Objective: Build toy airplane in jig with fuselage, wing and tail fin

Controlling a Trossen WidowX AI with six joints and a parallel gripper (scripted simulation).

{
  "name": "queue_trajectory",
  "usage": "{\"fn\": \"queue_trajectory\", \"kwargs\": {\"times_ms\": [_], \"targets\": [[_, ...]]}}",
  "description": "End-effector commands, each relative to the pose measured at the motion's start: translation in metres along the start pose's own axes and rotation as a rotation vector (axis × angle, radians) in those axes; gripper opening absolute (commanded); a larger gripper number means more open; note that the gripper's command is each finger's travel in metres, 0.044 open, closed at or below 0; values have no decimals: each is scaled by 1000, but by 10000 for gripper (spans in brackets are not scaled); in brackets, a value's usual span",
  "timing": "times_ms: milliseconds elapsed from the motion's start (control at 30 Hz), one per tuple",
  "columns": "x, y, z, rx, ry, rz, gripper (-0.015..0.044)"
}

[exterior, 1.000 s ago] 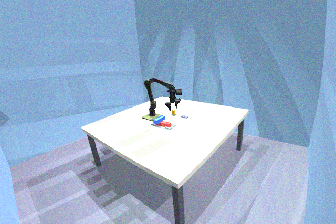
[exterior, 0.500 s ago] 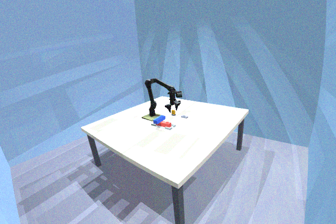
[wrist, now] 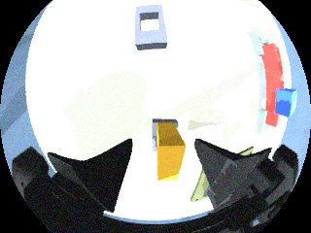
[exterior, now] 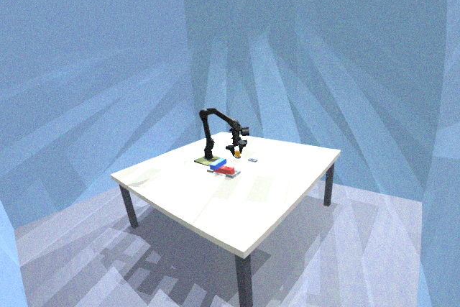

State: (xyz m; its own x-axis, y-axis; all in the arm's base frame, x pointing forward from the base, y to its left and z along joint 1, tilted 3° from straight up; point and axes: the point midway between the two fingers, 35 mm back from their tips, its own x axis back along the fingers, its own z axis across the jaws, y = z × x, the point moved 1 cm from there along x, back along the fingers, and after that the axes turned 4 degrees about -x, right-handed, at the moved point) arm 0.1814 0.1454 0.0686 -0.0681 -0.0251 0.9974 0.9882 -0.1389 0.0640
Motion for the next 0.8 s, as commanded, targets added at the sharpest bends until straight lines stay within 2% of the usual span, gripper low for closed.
{"fn": "queue_trajectory", "kwargs": {"times_ms": [0,267,500,767], "targets": [[-1,1,0,2,-3,-3,256],[-1,1,0,2,-3,-3,46],[-1,1,0,2,-3,-3,0],[13,1,2,-5,-2,-1,0]]}}
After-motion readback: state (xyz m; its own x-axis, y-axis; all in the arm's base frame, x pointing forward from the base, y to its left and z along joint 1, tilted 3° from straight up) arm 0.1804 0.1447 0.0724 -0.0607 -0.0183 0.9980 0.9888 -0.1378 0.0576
